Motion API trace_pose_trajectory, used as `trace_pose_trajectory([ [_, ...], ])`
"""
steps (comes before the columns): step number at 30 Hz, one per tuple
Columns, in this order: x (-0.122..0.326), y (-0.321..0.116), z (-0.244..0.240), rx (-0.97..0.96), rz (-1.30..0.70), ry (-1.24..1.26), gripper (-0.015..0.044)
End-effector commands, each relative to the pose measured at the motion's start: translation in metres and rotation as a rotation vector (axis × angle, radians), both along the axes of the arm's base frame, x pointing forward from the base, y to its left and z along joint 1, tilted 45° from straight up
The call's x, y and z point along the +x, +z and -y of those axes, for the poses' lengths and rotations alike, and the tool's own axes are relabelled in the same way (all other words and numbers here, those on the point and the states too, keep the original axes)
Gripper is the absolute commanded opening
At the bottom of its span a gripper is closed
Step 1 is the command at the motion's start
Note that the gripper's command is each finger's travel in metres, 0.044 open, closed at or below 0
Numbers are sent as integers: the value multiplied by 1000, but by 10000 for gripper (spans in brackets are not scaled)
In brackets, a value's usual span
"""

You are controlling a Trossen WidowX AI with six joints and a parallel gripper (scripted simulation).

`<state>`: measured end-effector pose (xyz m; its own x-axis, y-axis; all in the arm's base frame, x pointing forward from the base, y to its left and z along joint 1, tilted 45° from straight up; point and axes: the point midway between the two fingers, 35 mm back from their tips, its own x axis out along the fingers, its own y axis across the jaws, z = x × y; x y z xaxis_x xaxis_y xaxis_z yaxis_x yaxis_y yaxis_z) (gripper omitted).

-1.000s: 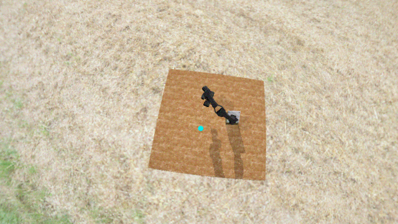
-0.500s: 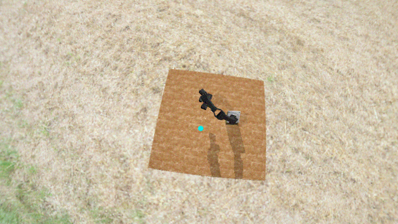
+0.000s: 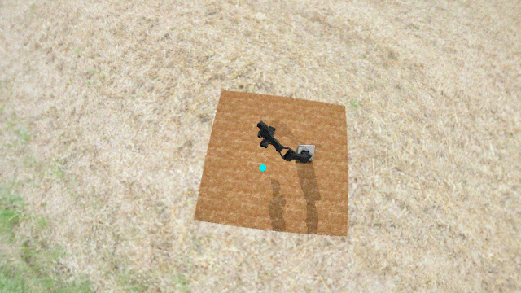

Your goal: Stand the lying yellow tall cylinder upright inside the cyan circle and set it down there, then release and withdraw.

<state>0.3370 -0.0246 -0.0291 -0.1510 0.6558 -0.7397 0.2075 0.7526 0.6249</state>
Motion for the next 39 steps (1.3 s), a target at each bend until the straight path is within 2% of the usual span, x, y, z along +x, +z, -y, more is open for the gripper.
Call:
trace_pose_trajectory([
  [1,3,10,-9,3,-3,-10,105],
  [39,6,95,-95,17,-35,-42,105],
])
